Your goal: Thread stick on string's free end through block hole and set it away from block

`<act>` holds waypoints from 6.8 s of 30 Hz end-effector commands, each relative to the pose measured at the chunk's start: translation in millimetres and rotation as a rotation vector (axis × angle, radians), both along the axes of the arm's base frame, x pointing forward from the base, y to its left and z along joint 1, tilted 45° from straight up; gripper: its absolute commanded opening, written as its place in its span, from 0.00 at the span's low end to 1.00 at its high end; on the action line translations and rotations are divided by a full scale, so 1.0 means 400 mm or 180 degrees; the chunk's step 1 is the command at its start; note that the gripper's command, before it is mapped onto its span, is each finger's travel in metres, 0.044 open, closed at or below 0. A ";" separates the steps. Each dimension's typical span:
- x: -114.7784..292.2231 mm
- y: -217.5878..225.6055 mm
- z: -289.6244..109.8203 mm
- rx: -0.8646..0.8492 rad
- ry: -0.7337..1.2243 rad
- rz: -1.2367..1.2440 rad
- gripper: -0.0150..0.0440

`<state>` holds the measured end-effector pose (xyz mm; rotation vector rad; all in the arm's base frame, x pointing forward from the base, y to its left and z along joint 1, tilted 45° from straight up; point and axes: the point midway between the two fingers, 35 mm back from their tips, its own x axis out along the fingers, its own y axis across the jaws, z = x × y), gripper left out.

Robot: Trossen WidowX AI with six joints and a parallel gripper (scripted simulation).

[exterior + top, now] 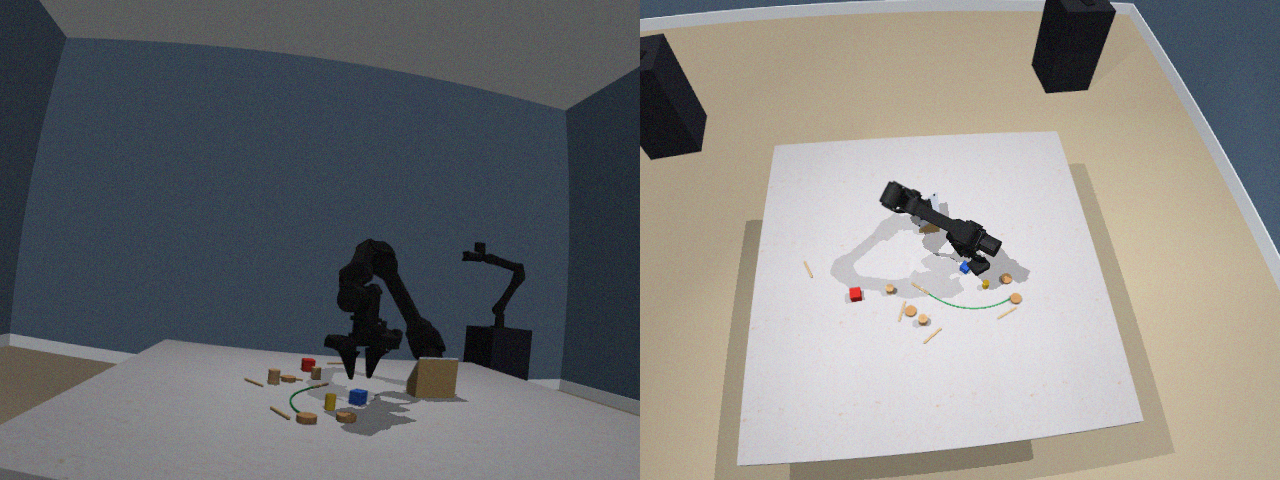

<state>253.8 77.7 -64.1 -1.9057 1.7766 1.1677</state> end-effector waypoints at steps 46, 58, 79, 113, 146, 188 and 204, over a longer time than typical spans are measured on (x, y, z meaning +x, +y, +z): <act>0.000 0.000 0.000 0.0000 0.0000 0.0000 0.49; 0.000 0.000 0.000 0.0000 0.0000 0.0000 0.25; 0.074 -0.075 0.078 -0.0334 -0.3045 -0.3131 0.88; 0.155 -0.247 0.229 -0.1007 -0.8178 -0.8358 1.00; 0.163 -0.290 0.265 -0.1170 -0.9602 -0.9723 0.87; 0.159 -0.351 0.202 -0.1167 -0.9598 -0.9727 0.46; 0.149 -0.395 0.160 -0.1158 -0.9614 -0.9713 0.46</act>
